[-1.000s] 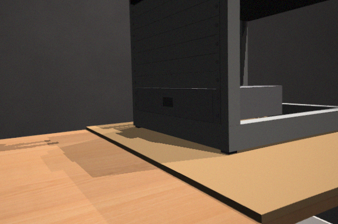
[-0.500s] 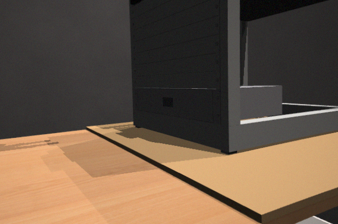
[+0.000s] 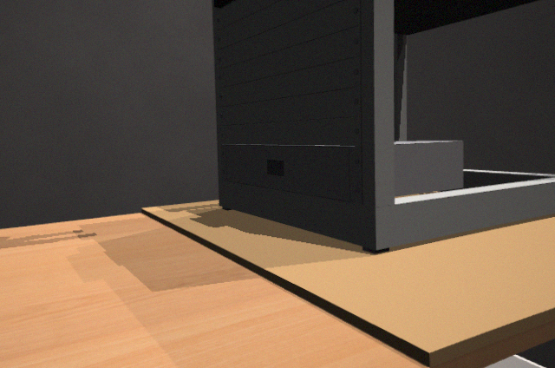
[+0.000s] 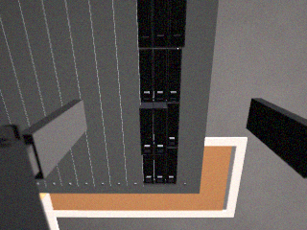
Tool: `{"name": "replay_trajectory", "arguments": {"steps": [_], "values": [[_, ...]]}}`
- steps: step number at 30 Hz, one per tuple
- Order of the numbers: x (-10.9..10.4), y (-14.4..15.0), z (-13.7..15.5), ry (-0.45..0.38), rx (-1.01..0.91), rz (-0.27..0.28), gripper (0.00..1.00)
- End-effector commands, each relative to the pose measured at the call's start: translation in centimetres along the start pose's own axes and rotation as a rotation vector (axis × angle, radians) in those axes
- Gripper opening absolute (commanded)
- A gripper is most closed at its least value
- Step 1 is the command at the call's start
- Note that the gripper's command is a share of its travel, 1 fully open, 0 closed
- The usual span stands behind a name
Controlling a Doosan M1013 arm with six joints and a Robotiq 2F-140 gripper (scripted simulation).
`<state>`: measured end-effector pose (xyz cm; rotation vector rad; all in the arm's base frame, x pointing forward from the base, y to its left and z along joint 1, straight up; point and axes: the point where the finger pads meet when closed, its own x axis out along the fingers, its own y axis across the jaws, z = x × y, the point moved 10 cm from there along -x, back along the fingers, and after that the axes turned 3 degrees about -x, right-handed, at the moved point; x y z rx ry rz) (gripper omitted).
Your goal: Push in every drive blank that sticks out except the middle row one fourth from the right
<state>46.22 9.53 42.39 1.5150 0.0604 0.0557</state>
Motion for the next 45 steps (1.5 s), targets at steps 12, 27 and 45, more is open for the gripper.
{"name": "replay_trajectory", "arguments": {"steps": [12, 27, 45], "values": [[0.0, 0.1, 0.0, 0.0, 0.0, 0.001, 1.0], [-3.4, 0.4, 0.6, 0.0, 0.0, 0.001, 1.0], [-12.2, 1.2, 2.2, 0.0, 0.0, 0.001, 1.0]]}}
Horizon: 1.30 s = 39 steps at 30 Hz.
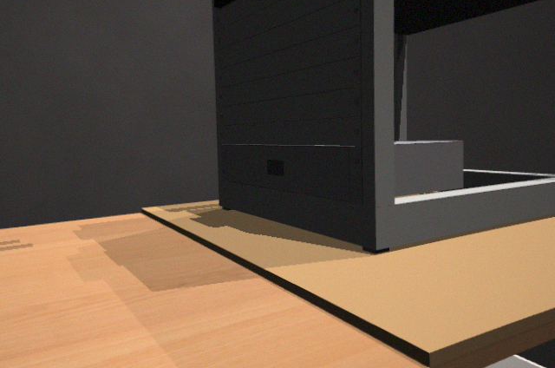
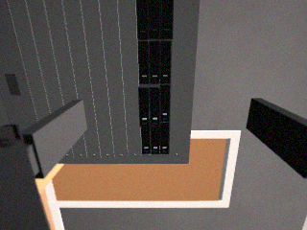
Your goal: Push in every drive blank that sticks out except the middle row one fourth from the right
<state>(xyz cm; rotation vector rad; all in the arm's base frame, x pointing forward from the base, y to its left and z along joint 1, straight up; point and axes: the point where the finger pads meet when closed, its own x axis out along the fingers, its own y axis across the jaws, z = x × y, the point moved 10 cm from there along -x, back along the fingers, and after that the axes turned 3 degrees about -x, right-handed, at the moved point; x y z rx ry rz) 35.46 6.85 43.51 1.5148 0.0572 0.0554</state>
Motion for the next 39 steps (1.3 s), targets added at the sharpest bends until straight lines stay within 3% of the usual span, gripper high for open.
{"name": "replay_trajectory", "arguments": {"steps": [1, 12, 39], "values": [[-1.7, 0.3, 0.4, 0.002, 0.0, -0.001, 1.0], [-3.5, 0.5, 0.7, 0.002, 0.0, -0.001, 1.0], [-3.6, 0.5, 0.7, 0.002, 0.0, -0.001, 1.0]]}}
